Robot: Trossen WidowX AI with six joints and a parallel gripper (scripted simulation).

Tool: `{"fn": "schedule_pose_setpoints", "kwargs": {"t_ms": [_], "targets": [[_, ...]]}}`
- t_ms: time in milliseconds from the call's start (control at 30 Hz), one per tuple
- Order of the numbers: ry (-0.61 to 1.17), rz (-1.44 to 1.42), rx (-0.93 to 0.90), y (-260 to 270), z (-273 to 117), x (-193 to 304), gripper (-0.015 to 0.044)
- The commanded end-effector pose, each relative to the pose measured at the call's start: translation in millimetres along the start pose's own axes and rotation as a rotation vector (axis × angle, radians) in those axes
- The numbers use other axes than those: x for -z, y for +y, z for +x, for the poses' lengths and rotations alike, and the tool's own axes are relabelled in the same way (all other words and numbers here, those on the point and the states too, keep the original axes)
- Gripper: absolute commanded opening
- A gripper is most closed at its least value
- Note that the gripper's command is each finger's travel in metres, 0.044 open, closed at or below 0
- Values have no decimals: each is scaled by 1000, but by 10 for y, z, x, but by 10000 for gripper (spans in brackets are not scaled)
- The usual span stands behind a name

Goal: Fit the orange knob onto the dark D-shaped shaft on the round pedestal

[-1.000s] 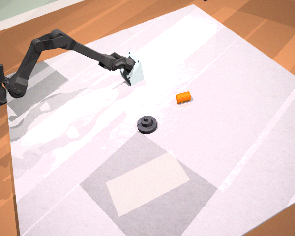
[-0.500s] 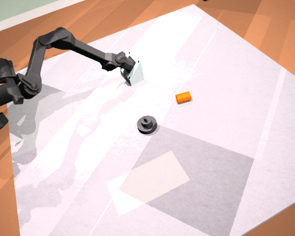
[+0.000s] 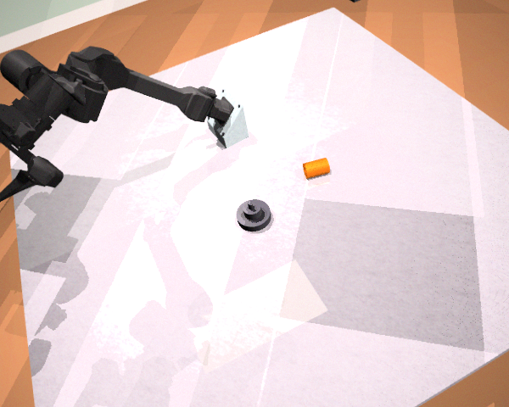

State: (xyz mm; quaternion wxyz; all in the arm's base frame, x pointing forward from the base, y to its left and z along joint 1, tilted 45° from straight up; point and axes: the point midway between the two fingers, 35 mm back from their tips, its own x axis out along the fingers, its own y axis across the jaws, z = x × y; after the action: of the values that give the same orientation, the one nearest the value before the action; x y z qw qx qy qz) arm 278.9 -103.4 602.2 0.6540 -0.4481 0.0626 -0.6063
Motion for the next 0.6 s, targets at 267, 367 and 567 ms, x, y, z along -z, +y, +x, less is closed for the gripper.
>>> {"fn": "schedule_pose_setpoints", "kwargs": {"t_ms": [267, 367, 567], "targets": [[-328, 174, -330, 69, -1353, -924, 440], [-349, 184, -349, 52, -1444, -963, 440], [-502, 42, -450, 771, -1969, -1343, 440]]}}
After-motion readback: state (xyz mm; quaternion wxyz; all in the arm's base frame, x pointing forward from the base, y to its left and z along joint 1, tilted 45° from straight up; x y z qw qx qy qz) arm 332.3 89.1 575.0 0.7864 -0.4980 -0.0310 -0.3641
